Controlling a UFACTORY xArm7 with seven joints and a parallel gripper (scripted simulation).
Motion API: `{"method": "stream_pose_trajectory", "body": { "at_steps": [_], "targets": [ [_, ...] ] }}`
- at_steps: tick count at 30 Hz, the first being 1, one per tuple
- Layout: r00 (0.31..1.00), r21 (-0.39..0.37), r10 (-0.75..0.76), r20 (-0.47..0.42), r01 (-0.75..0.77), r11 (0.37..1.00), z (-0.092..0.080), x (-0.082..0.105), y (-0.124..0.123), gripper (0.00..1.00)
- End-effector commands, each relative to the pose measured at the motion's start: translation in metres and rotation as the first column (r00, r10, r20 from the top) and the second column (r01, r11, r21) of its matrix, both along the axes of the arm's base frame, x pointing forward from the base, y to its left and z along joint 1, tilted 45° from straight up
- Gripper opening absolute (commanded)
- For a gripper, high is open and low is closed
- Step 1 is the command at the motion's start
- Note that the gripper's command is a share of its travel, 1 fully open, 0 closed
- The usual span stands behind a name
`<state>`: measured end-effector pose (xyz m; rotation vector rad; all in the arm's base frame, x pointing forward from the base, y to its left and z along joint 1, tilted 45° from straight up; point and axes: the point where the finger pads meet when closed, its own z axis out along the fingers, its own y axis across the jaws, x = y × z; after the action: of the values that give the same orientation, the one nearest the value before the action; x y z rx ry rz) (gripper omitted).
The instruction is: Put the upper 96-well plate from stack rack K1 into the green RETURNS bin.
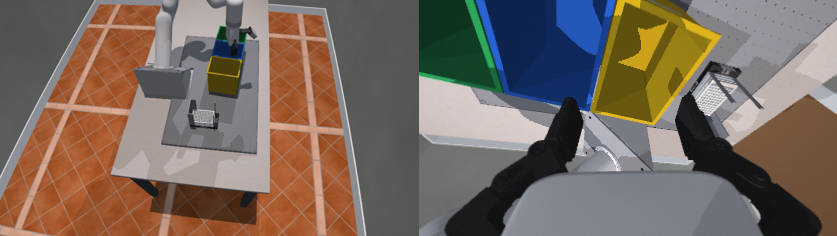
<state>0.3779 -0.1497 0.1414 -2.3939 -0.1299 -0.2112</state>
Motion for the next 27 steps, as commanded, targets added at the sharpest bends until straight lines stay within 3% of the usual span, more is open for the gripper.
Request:
{"method": "stream_pose_trajectory", "body": {
  "at_steps": [1,27],
  "targets": [
    [1.000,-0.001,-0.004,0.001,0.004,1.000,-0.009,-0.002,-0.014,1.00],
    [0.989,-0.015,-0.108,-0.106,0.107,0.994,-0.091,-0.042,-0.092,1.00]
  ]
}}
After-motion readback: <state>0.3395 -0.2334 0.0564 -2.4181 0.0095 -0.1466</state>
